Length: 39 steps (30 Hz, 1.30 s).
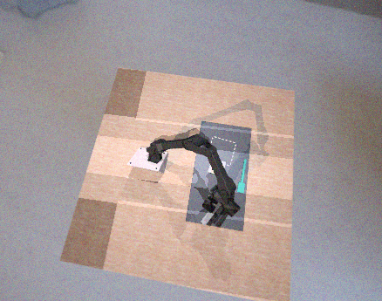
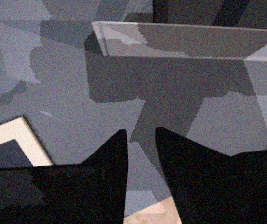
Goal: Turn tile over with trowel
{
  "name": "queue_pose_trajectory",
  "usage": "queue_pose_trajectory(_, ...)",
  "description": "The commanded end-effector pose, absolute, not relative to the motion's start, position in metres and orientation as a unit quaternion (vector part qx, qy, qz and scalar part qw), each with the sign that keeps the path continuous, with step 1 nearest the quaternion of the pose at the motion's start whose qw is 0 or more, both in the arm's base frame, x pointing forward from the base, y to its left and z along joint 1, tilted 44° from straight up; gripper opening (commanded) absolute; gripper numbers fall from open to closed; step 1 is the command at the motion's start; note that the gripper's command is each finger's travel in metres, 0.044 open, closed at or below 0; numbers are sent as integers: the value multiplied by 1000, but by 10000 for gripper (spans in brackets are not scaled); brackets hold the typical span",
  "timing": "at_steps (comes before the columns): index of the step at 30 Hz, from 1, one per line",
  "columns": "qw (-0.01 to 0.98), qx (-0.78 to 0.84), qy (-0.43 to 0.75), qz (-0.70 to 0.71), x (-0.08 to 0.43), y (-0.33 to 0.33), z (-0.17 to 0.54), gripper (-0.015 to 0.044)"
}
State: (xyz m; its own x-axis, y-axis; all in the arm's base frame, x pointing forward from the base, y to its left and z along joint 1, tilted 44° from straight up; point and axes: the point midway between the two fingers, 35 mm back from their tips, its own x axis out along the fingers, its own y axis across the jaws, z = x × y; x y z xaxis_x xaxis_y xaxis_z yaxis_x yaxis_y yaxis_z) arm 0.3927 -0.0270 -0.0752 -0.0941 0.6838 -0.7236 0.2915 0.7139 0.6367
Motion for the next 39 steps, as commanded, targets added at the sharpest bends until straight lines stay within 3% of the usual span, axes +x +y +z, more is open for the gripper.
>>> queue_pose_trajectory(1,602,301,709,212,400,-30,-76,100)
queue_pose_trajectory(20,668,87,602,428,433,-41,-72,100)
queue_pose_trajectory(39,664,-120,448,587,455,-48,-67,100)
